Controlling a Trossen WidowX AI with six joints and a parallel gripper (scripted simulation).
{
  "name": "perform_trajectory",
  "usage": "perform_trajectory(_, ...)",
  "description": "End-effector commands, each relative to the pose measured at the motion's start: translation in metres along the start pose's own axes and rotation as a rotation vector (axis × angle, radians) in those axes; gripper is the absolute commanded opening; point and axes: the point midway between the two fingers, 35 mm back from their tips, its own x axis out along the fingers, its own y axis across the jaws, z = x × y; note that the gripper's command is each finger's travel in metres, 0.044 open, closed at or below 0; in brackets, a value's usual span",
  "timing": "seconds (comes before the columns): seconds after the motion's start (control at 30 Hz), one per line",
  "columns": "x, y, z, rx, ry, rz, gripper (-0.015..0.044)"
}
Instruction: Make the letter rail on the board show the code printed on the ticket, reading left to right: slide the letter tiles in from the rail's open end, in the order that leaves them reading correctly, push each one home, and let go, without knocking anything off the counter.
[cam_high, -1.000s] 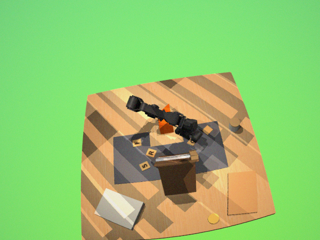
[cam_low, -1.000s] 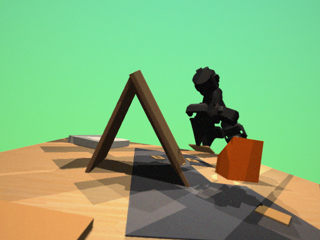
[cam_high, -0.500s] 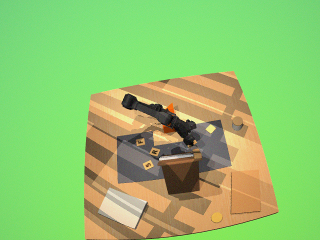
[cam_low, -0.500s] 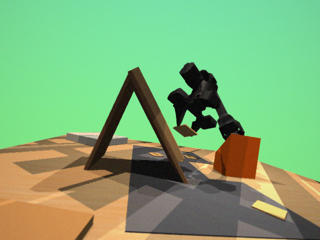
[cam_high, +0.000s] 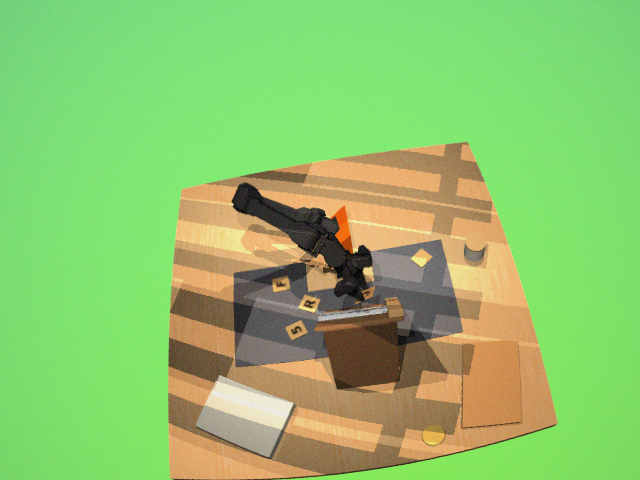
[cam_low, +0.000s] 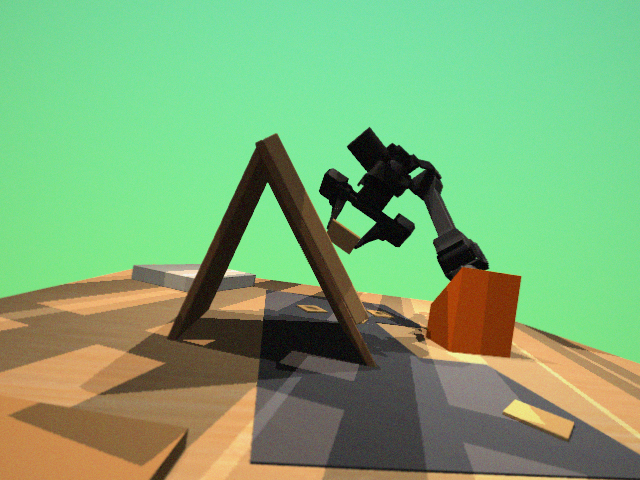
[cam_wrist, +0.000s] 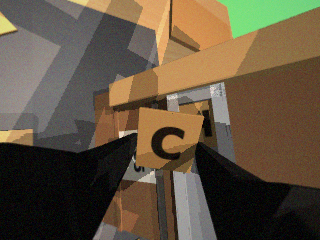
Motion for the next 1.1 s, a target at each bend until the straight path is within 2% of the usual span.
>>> perform_trajectory(0.0,-0.007,-0.008,-0.013,0.106,0.001,-0.044,0.0)
perform_trajectory(0.57,-0.047,-0.045,-0.083,0.62,-0.012,-0.27,0.0)
perform_trajectory(1.07,-0.089,-0.055,-0.159,1.055,0.003,-0.508,0.0)
